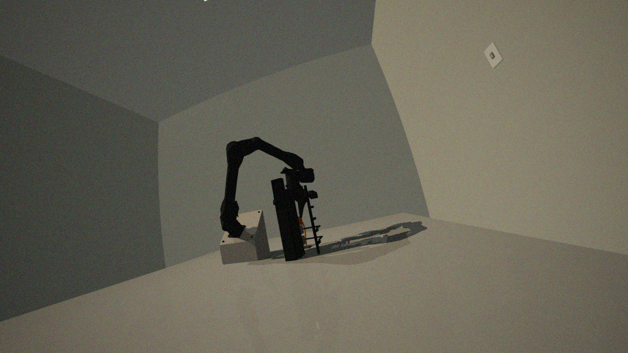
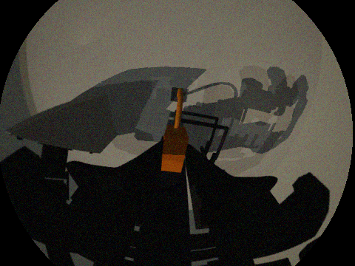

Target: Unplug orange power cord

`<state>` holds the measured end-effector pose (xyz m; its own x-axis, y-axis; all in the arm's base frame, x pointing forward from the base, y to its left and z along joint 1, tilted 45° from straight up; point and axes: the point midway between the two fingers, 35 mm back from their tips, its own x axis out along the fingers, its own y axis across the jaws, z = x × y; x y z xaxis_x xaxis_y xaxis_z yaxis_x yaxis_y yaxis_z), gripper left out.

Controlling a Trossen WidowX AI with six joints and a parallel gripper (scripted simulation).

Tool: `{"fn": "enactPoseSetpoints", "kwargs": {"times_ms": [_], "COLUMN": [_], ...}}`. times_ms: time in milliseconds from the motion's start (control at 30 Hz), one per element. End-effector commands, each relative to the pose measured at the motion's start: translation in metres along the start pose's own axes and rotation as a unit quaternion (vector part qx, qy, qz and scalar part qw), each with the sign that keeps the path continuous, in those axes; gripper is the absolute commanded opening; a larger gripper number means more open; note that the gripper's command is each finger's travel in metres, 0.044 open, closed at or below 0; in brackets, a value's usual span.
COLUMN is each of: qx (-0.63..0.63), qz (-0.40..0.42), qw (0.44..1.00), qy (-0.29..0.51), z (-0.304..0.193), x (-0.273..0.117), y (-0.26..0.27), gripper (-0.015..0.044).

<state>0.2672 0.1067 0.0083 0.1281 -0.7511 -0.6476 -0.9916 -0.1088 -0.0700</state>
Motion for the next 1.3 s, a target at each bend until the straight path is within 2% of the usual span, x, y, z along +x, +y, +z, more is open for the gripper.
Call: {"fn": "enactPoseSetpoints", "kwargs": {"times_ms": [0, 433, 467, 633, 1267], "qx": [0.003, 0.003, 0.02, 0.02, 0.003], "qz": [-0.009, -0.009, 0.001, 0.001, -0.009], "qw": [0.999, 0.999, 0.998, 0.998, 0.999], "qy": [-0.05, -0.05, -0.054, -0.054, -0.049], "z": [0.043, 0.063, 0.048, 0.048, 0.044], "x": [-0.014, -0.02, -0.012, -0.012, -0.02], "y": [0.0, 0.003, -0.002, -0.002, -0.001], "gripper": [0.0, 0.0, 0.0026, 0.0157, 0.016]}}
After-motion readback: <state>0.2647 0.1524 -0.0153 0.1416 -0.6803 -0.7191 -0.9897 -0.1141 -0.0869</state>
